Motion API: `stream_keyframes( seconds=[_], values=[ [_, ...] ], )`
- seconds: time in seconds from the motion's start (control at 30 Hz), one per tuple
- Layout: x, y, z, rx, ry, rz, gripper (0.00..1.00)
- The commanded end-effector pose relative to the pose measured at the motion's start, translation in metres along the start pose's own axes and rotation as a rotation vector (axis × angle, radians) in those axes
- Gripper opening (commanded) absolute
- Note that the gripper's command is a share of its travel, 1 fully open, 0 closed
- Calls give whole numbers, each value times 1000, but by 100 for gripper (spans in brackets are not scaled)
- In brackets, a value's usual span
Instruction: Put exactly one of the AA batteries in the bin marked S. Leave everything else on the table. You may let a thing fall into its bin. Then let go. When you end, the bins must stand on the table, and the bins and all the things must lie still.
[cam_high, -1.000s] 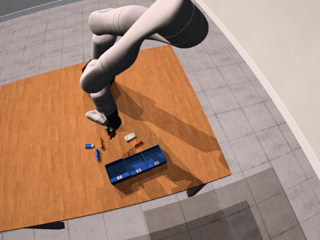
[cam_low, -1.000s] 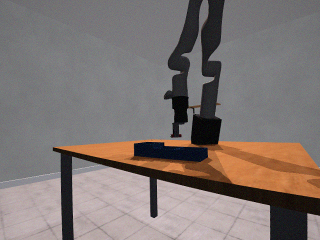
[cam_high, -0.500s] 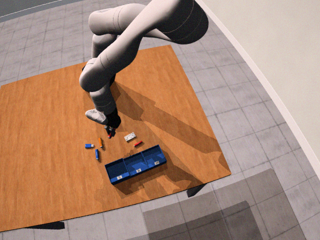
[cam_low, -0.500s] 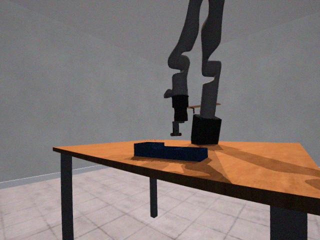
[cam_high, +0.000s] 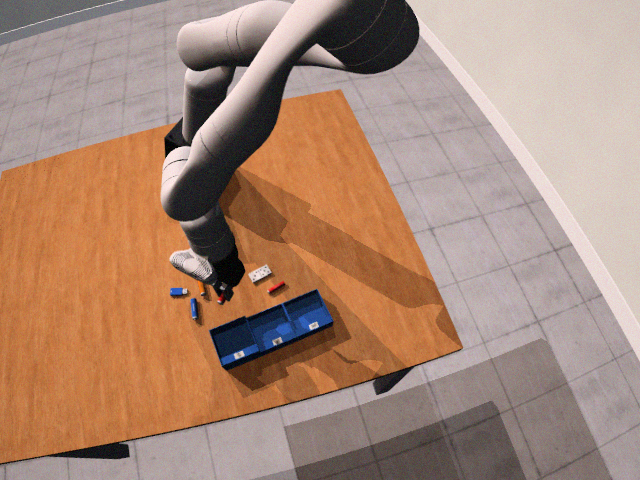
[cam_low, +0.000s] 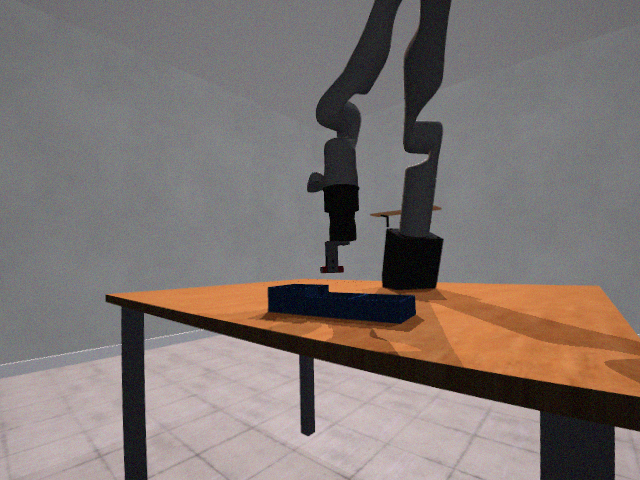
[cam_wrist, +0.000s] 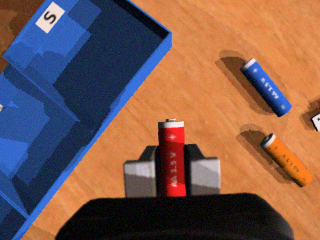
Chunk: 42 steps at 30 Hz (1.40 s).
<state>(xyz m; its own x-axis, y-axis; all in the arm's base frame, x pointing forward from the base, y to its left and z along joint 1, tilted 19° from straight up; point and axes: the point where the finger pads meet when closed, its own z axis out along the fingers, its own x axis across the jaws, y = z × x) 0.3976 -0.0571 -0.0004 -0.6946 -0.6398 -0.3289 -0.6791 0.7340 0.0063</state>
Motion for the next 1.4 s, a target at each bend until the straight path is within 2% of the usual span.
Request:
stream_keyframes(
  seconds=[0.0,0.07,0.23,0.43,0.57,0.63,0.67,0.73,1.37],
  values=[
    [-12,-15,0,6,-6,74,31],
    [-12,-15,0,6,-6,74,31],
    [-29,-40,-1,6,-7,316,31],
    [-49,-70,-1,16,-28,465,31],
    [-50,-72,-1,18,-34,577,31],
    [-50,-72,-1,18,-34,577,31],
    [-50,-72,-1,11,-20,678,31],
    [-50,-72,-1,4,-8,724,31],
    [-51,-72,-1,4,-8,724,31]
  ],
)
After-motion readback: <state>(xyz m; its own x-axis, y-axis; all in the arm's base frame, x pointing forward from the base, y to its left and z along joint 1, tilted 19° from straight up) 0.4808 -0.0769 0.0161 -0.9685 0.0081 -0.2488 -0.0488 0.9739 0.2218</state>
